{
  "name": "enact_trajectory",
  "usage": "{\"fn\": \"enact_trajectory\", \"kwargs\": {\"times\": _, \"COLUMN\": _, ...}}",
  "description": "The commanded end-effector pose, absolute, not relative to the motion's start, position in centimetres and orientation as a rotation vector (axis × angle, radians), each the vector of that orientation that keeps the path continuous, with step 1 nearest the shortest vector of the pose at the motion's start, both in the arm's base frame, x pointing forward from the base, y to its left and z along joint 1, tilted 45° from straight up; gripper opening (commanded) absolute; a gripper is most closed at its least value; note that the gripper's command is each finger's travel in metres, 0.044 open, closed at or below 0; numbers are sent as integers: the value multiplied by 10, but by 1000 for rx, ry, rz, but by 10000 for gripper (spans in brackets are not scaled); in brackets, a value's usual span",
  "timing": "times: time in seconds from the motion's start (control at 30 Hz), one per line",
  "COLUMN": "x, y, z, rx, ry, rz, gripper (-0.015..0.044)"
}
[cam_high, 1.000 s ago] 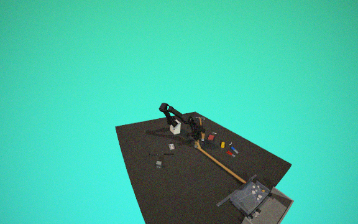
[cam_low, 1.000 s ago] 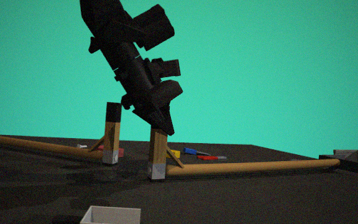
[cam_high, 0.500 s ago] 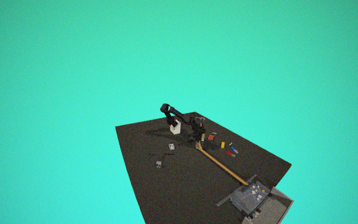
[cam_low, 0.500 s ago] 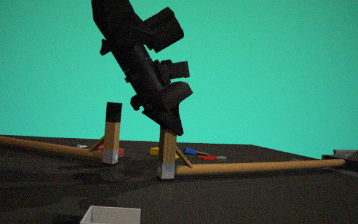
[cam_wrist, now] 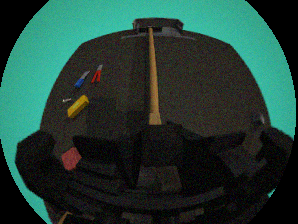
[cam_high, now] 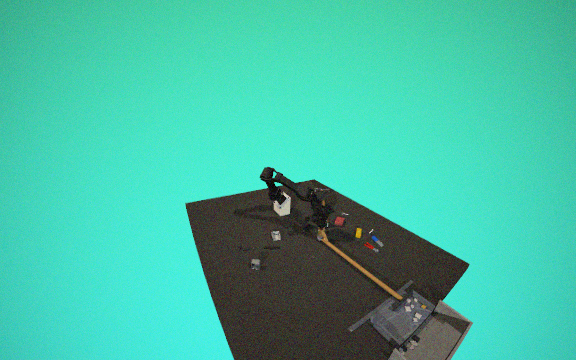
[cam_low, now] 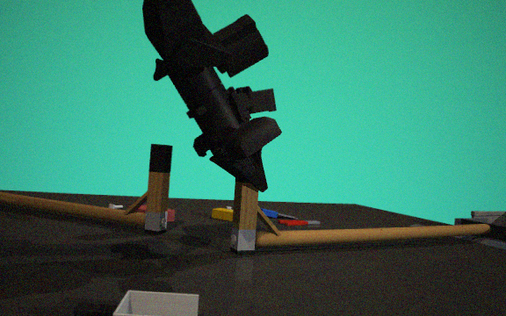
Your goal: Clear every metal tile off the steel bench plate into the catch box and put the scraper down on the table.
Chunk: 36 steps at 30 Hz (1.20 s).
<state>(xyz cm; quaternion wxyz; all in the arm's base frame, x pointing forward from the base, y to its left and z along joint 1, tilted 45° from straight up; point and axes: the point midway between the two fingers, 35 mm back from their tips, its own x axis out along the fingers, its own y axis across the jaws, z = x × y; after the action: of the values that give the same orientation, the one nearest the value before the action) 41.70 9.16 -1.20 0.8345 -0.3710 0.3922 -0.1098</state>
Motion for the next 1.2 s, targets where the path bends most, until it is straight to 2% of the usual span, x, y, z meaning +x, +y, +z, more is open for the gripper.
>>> {"fn": "enact_trajectory", "kwargs": {"times": 0.0, "x": 426, "y": 96, "z": -11, "rx": -782, "ry": 823, "rz": -228, "gripper": 0}}
{"fn": "enact_trajectory", "kwargs": {"times": 1.17, "x": 472, "y": 104, "z": -9, "rx": -781, "ry": 821, "rz": -228, "gripper": 0}}
